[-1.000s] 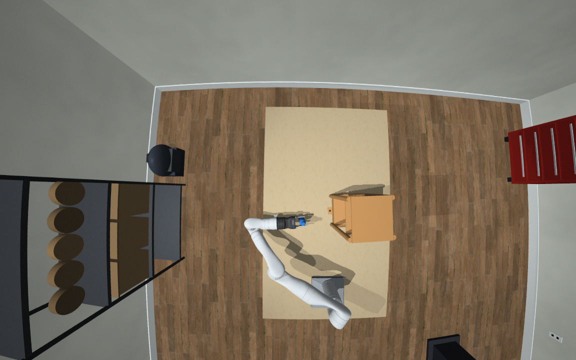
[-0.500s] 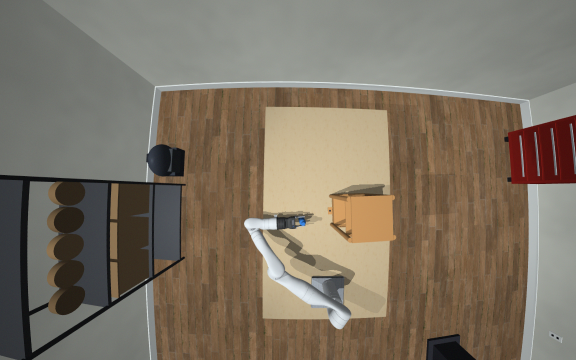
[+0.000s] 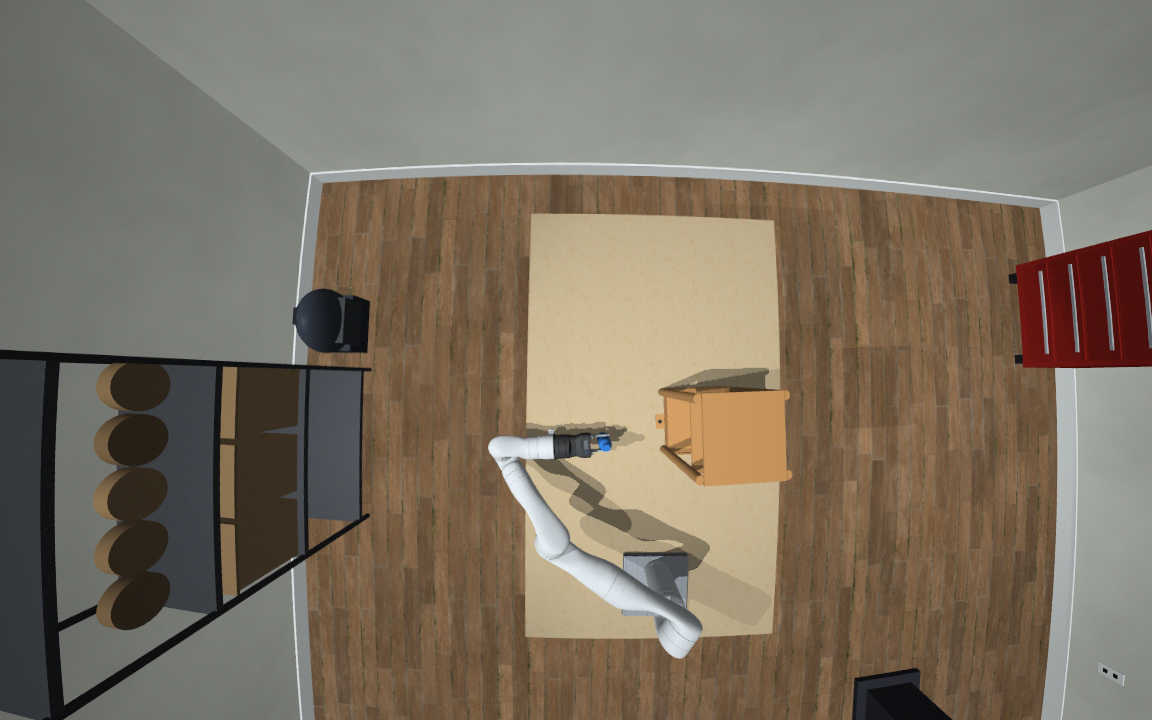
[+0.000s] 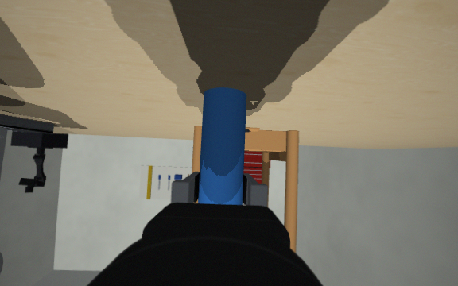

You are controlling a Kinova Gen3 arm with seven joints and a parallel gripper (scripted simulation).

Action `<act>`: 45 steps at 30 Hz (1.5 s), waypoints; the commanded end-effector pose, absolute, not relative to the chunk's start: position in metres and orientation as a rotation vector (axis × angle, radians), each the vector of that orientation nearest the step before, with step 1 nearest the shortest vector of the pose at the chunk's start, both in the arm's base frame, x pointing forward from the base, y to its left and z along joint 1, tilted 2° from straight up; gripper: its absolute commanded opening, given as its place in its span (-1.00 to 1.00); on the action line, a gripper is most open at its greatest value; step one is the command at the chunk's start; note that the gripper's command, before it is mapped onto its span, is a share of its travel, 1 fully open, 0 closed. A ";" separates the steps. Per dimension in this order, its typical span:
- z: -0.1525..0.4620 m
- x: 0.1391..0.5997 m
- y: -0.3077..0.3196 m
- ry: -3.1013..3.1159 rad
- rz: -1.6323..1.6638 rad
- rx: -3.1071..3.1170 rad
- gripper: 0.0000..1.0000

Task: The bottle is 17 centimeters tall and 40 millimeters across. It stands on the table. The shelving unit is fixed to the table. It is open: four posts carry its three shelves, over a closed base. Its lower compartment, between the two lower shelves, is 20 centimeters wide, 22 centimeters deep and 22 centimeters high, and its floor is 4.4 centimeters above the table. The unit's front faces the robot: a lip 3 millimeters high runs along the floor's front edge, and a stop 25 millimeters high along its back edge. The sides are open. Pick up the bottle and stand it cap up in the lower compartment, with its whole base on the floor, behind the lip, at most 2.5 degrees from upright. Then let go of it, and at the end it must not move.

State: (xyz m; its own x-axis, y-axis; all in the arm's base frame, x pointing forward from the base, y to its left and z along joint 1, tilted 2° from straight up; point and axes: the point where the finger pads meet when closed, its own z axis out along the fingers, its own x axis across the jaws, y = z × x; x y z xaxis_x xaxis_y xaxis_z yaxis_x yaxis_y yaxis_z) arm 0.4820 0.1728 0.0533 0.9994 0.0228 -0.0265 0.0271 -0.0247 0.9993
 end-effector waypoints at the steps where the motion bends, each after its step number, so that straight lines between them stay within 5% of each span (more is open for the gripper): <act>1: 0.054 0.482 0.173 0.037 -0.002 1.597 -1.00; 45: 0.095 0.483 0.173 0.010 -0.012 1.587 -1.00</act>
State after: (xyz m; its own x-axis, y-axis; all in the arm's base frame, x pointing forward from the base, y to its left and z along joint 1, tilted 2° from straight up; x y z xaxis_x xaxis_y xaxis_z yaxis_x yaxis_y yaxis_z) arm 0.4827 0.1706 0.0859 0.9998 0.0017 -0.0218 0.0218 -0.0106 0.9997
